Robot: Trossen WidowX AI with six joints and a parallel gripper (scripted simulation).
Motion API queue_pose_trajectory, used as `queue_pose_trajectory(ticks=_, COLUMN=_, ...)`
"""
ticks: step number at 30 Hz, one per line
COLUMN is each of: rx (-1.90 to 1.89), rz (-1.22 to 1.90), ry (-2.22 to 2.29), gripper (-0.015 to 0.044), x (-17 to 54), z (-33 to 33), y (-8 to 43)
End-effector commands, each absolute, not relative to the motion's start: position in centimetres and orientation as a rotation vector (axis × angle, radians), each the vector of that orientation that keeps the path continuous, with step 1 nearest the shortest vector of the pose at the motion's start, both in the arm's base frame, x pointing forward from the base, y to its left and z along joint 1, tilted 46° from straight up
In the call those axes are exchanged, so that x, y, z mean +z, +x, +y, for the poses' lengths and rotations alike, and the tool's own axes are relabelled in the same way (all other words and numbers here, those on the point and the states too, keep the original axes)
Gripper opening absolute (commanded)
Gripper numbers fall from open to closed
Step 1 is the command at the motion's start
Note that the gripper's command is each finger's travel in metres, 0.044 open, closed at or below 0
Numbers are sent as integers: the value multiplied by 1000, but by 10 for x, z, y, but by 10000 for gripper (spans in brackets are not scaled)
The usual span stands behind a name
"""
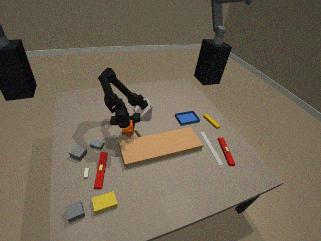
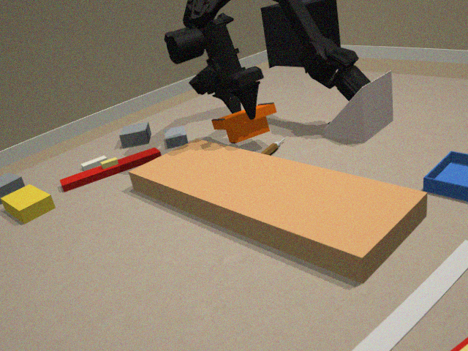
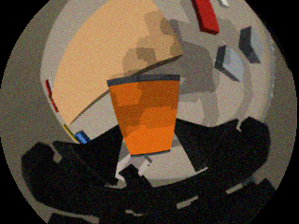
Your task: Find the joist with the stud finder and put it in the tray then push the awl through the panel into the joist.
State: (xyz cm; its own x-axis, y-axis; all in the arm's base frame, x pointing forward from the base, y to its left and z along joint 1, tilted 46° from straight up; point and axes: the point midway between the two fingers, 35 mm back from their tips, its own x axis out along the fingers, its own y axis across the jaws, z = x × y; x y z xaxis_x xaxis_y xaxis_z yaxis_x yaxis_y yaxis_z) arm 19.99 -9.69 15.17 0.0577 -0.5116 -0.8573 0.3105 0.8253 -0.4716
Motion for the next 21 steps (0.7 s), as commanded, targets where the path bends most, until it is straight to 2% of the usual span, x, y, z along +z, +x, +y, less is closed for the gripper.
queue_pose_trajectory(ticks=1, rx=-599, rz=1372, ry=-166, gripper=0, x=154, z=-96, y=201)
queue_pose_trajectory(ticks=21, rx=-507, rz=1394, ry=-96, gripper=0, x=153, z=-99, y=199)
